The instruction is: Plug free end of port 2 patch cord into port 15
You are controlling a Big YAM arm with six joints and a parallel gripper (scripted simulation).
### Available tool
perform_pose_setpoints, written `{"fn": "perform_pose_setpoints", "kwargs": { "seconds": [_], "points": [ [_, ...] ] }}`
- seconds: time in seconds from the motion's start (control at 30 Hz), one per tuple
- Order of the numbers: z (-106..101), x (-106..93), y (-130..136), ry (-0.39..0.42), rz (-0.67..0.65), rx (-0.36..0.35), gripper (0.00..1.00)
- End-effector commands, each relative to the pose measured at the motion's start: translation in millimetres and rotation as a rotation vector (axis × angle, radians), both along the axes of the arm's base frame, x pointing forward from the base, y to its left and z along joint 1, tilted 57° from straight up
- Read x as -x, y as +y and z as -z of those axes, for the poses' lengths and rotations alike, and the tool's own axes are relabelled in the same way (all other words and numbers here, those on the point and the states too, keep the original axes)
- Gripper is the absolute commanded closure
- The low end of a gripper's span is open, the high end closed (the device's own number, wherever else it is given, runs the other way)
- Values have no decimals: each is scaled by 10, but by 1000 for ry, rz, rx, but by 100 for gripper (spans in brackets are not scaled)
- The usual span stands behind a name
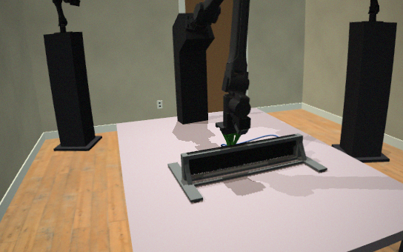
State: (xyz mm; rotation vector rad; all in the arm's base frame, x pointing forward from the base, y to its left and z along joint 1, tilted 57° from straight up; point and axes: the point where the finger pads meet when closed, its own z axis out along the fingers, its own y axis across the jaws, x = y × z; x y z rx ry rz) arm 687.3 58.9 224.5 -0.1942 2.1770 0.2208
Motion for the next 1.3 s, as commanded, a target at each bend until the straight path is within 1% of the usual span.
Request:
{"fn": "perform_pose_setpoints", "kwargs": {
  "seconds": [0.0,0.53,0.77,1.27],
  "points": [
    [26,-24,72,-10,0,-7,100],
    [117,26,74,15,1,-8,100],
    [78,43,70,12,1,-8,100],
    [-98,96,57,-8,3,-9,100]
  ]
}}
